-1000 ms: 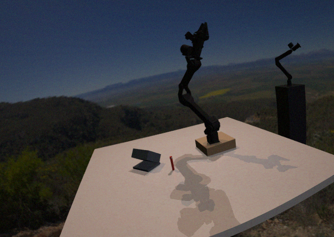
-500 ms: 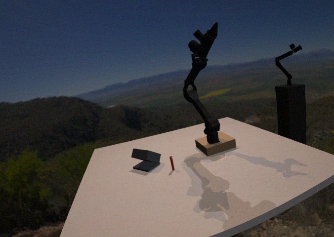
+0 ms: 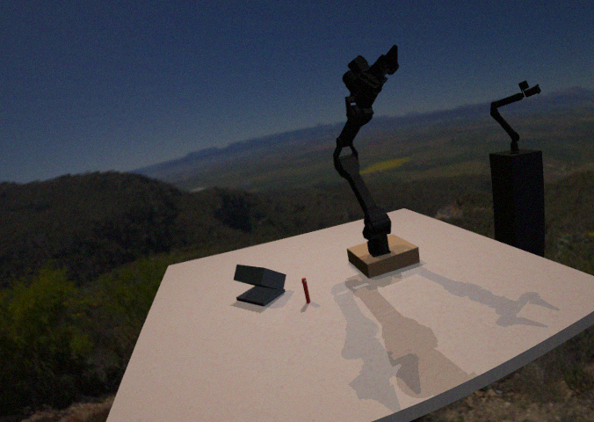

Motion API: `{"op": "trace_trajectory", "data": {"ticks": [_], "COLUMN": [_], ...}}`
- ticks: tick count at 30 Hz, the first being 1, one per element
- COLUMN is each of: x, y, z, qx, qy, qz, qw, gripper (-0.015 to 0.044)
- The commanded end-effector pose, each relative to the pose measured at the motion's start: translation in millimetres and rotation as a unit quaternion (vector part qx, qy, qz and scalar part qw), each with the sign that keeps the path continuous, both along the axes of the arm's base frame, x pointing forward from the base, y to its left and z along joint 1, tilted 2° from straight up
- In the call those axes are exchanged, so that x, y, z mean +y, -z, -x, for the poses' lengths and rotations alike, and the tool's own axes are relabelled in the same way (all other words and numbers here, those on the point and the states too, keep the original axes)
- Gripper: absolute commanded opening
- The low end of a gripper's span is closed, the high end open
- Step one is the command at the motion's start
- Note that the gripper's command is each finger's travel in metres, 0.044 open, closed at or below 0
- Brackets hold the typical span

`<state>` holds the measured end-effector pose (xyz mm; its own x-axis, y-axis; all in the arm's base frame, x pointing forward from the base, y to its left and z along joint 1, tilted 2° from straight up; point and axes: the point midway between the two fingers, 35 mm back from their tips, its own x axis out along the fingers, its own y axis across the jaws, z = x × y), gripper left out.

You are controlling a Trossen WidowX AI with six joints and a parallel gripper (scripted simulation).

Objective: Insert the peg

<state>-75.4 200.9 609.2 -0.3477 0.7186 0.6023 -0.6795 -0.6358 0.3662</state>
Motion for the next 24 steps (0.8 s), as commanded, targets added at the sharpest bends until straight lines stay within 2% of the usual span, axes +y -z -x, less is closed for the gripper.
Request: {"op": "trace_trajectory", "data": {"ticks": [1,13,24], "x": [21.7,82.7,126.6], "y": [14.0,62.5,113.3], "z": [-8.1,-42.9,-86.7], "qx": [-0.012,-0.1,-0.177], "qy": [0.038,0.169,0.257], "qz": [0.028,0.111,0.198], "qw": [0.999,0.974,0.929], "gripper": [0.044,0.044,0.044]}}
